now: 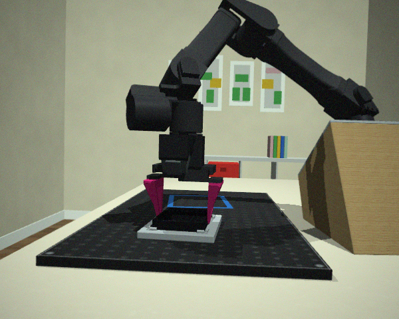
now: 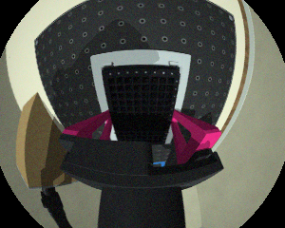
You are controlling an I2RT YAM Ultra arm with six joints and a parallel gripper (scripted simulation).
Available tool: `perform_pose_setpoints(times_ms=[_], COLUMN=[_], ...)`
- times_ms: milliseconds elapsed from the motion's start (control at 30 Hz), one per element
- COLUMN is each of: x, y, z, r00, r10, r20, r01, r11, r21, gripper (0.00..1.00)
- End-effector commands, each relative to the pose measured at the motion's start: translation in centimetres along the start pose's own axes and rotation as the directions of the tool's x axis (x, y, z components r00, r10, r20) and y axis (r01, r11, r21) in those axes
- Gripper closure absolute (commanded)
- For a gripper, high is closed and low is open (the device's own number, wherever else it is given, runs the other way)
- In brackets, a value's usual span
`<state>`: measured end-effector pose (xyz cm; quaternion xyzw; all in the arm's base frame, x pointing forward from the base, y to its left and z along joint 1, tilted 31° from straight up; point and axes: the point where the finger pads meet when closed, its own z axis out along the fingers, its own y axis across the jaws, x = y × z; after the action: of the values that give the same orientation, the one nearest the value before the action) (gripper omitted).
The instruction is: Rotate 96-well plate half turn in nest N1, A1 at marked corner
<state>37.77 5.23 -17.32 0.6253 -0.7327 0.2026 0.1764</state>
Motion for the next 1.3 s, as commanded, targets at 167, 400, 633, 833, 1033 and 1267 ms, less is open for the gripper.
perform_pose_setpoints(times_ms=[167, 400, 633, 833, 1033, 1267], x=[-0.2, -0.2, -0.2, -0.2, -0.2, -0.2], y=[-0.3, -0.3, -0.3, -0.3, -0.3, -0.2], z=[-0.5, -0.5, -0.5, -0.5, -0.6, -1.8], r00=[1.000, 1.000, 1.000, 1.000, 1.000, 1.000], r10=[0.000, 0.000, 0.000, 0.000, 0.000, 0.000], r20=[0.007, 0.007, 0.007, 0.007, 0.007, 0.007], r01=[0.000, 0.000, 0.000, 0.000, 0.000, 0.000], r11=[1.000, 1.000, 1.000, 1.000, 1.000, 1.000], r21=[0.012, 0.012, 0.012, 0.012, 0.012, 0.012], gripper=[1.00, 1.00, 1.00, 1.00, 1.00, 1.00])
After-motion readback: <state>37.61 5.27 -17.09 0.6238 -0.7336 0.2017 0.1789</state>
